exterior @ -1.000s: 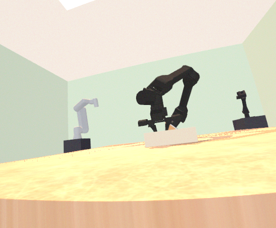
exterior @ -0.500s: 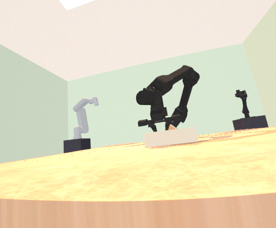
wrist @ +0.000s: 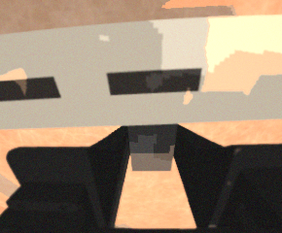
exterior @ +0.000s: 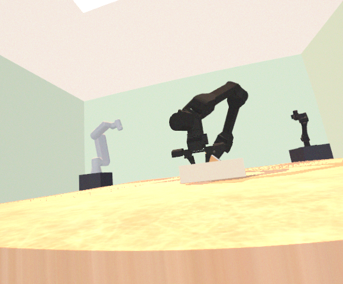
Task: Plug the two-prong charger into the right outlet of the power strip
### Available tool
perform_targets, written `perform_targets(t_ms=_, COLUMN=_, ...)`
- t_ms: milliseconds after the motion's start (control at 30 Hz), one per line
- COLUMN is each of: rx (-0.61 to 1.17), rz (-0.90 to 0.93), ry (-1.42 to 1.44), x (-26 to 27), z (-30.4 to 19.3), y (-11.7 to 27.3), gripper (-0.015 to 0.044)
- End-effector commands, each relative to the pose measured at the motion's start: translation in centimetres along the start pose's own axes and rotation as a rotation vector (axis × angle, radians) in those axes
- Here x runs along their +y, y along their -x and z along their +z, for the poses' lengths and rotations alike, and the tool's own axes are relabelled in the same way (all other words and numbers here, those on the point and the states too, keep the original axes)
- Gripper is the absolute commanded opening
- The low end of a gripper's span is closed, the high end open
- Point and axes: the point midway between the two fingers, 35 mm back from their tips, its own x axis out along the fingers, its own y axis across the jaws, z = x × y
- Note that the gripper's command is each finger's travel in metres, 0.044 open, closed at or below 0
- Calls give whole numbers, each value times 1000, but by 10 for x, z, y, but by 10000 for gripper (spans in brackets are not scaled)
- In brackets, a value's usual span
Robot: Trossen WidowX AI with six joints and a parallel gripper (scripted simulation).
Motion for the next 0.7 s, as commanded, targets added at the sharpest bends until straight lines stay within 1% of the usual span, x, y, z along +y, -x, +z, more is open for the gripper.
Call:
perform_targets(t_ms=0, rx=-33, rz=-7, ry=25, x=0, z=9, y=2, gripper=0)
perform_targets(t_ms=667, rx=-33, rz=-6, ry=25, x=0, z=7, y=1, gripper=0)
